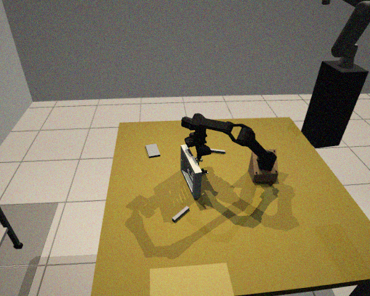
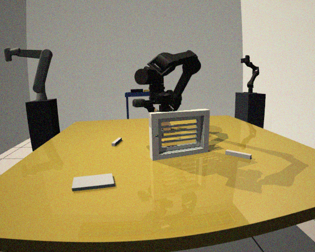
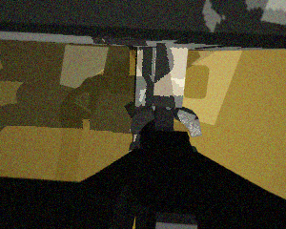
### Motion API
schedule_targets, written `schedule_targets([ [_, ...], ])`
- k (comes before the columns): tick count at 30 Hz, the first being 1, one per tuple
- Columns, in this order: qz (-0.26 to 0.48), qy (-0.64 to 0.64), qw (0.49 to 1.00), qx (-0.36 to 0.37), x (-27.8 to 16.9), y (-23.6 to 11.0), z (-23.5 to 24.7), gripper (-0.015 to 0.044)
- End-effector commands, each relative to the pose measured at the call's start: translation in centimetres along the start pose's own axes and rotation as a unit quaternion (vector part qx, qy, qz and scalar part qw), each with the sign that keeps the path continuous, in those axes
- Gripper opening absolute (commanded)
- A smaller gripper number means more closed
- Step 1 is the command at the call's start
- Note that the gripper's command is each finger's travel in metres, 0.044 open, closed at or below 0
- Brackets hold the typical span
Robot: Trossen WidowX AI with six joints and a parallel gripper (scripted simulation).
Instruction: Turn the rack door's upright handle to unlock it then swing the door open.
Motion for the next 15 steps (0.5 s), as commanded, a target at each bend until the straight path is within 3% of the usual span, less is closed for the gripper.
schedule_targets([
  [1,-0.001,0.000,1.000,-0.002,0.06,-0.05,0.03,0.0042],
  [9,-0.001,0.004,1.000,-0.002,0.06,-0.05,0.03,0.0014],
  [15,-0.002,0.135,0.991,-0.002,0.06,-0.05,0.03,0.0014],
])
Point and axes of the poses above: the point midway between the two fingers, 35 mm back from their tips, its own y axis out along the fingers, its own z axis across the jaws, x = y × z, the point moved 4 cm from there along -y, back along the fingers
